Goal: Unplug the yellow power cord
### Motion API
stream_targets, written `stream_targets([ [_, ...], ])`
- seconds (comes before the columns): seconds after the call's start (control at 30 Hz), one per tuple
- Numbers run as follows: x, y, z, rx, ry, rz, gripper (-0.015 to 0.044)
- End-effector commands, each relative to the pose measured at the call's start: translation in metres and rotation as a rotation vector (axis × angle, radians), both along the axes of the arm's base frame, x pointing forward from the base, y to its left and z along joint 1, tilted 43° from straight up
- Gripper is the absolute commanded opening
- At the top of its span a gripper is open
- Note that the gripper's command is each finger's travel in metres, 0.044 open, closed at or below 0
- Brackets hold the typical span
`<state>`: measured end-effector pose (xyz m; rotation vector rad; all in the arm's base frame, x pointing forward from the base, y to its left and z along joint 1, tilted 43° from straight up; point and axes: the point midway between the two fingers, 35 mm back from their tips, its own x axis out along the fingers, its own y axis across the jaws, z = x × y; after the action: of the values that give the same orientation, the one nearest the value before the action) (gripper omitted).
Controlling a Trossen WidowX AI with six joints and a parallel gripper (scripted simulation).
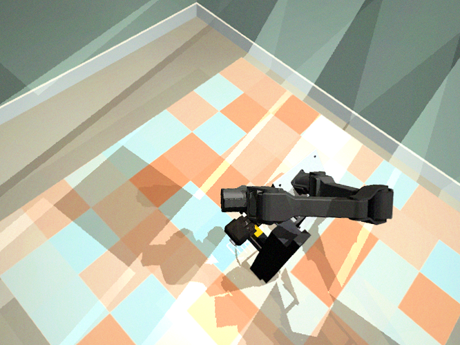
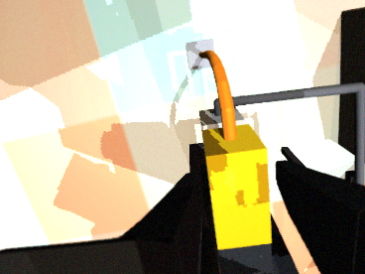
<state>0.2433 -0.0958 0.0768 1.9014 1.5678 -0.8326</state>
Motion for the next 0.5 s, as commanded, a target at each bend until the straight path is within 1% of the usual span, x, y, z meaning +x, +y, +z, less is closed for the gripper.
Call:
stream_targets([
  [0.0, 0.0003, 0.0045, -0.0038, 0.006, 0.002, -0.003, 0.016],
  [0.17, 0.0008, 0.0072, -0.0068, 0.006, 0.002, -0.003, 0.016],
  [0.3, 0.0008, 0.0051, -0.0052, 0.001, 0.001, 0.001, 0.0055],
  [0.47, 0.0008, 0.0051, -0.0052, 0.001, 0.001, 0.001, 0.0022],
])
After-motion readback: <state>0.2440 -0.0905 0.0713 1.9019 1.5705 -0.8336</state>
